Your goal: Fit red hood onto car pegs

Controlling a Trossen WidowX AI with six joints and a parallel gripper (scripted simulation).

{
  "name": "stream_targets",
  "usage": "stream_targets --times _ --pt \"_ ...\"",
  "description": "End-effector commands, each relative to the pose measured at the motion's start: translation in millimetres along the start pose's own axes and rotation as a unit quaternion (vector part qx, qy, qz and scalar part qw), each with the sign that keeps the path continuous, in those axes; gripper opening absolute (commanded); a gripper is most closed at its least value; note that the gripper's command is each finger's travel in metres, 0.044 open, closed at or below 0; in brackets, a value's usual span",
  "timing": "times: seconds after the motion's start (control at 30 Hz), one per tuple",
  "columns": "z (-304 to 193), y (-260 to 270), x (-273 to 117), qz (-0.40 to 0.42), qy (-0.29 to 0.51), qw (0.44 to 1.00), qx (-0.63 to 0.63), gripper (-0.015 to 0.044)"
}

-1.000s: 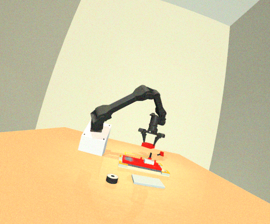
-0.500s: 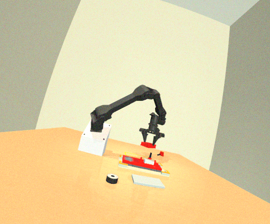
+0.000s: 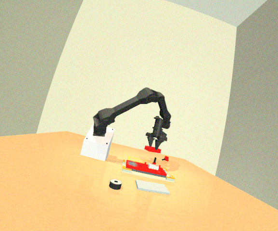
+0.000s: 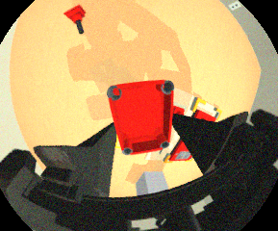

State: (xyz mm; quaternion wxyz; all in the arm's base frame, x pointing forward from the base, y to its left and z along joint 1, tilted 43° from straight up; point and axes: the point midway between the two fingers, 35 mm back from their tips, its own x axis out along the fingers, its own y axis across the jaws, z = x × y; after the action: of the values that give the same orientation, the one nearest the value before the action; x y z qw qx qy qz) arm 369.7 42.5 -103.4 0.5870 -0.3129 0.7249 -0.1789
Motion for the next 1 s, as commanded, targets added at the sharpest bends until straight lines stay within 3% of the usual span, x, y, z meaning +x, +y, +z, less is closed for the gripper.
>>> stream_targets --times 0.0,0.37,0.57,0.97 --pt "0 2 0 0.003 0.000 0.999 0.042 0.0000" --pt "1 4 -1 0.003 -0.001 0.984 0.179 0.0000" --pt "1 4 3 0.003 -0.001 0.982 0.188 0.0000" --pt "0 3 76 0.001 -0.001 0.982 0.188 0.0000"
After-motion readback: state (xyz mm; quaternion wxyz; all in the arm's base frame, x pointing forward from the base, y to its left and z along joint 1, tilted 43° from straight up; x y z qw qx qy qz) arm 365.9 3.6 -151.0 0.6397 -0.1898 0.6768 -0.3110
